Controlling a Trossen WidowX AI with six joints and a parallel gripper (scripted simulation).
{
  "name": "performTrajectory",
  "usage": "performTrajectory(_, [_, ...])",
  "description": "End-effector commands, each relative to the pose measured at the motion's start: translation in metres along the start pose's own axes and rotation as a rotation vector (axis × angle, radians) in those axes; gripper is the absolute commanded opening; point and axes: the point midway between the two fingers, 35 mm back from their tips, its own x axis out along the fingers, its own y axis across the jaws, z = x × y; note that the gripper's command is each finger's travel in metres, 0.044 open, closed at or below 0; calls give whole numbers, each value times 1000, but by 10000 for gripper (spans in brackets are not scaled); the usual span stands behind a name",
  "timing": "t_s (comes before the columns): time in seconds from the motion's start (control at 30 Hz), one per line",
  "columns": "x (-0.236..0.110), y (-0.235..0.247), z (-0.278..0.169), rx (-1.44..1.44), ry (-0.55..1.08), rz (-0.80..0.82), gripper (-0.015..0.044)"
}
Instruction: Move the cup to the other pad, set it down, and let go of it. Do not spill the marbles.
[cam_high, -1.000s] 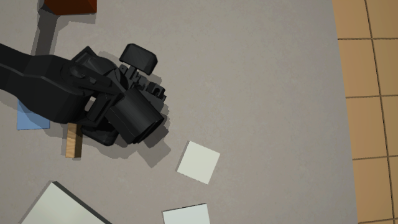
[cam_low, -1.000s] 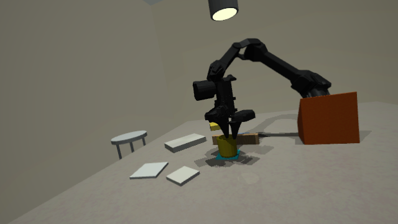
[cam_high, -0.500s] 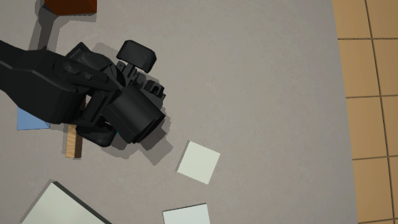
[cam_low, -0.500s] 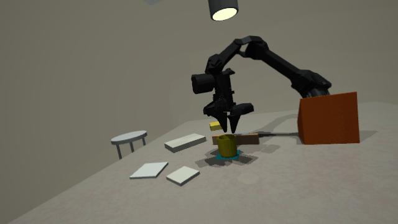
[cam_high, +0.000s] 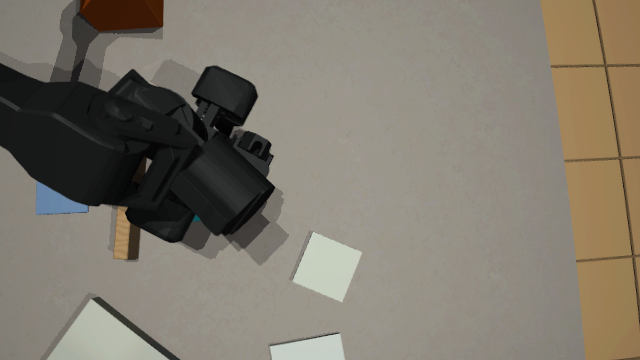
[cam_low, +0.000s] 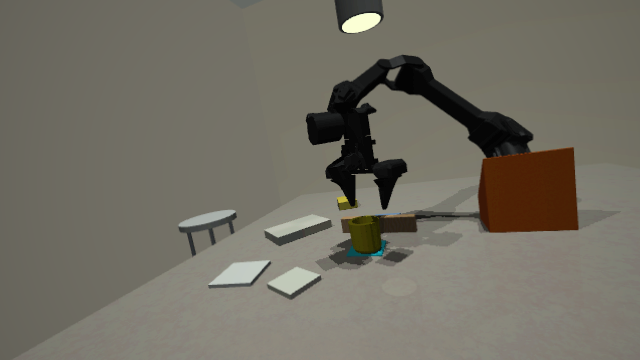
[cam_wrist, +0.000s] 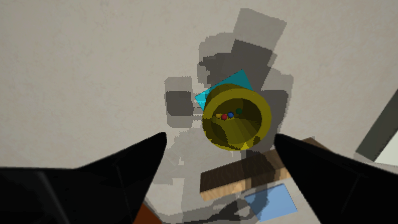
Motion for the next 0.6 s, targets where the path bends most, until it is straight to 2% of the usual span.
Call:
performTrajectory(0.0, [-16,0,1,5,-5,6,440])
performTrajectory(0.3, [-47,-2,2,7,-5,9,440])
performTrajectory(0.57, [-45,-2,3,3,-8,1,440])
